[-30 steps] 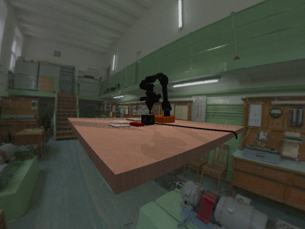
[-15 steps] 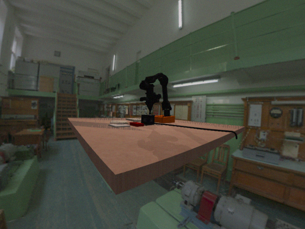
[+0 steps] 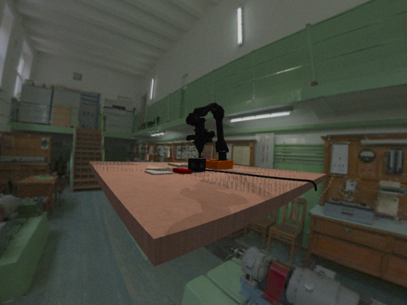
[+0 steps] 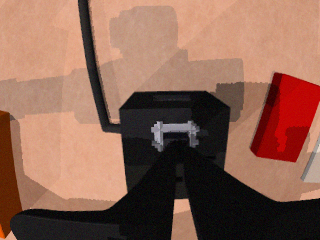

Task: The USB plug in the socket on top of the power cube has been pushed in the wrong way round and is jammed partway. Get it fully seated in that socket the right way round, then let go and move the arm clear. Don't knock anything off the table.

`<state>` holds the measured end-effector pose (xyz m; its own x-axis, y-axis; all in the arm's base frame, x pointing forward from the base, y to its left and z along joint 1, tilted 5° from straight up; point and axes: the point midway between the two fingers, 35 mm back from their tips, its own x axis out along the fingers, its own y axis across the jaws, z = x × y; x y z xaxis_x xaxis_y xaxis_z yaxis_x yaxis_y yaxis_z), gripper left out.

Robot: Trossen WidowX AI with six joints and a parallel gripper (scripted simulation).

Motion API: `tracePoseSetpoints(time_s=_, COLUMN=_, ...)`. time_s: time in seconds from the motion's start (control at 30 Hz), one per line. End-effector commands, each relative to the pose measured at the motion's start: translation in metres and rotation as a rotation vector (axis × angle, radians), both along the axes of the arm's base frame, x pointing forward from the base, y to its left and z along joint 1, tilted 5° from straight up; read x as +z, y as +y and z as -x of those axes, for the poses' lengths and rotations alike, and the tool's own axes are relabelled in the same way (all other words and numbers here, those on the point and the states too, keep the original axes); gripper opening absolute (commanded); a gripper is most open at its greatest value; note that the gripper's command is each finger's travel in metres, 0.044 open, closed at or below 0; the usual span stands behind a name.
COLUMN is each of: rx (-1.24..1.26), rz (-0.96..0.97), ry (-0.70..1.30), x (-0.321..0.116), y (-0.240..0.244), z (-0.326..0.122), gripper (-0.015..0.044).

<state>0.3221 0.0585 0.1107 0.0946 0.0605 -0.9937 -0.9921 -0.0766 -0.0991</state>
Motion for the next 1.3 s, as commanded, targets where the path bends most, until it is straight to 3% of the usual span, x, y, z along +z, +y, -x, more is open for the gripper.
tracePoseSetpoints(time_s=0.0, rx=0.007, rz=-0.002, ry=-0.002, x=-0.0007, y=0.0003, z=-0.0004, gripper=0.0000)
tracePoseSetpoints(time_s=1.27, rx=0.007, rz=-0.002, ry=-0.002, x=-0.0052, y=0.0003, z=-0.0009, gripper=0.0000)
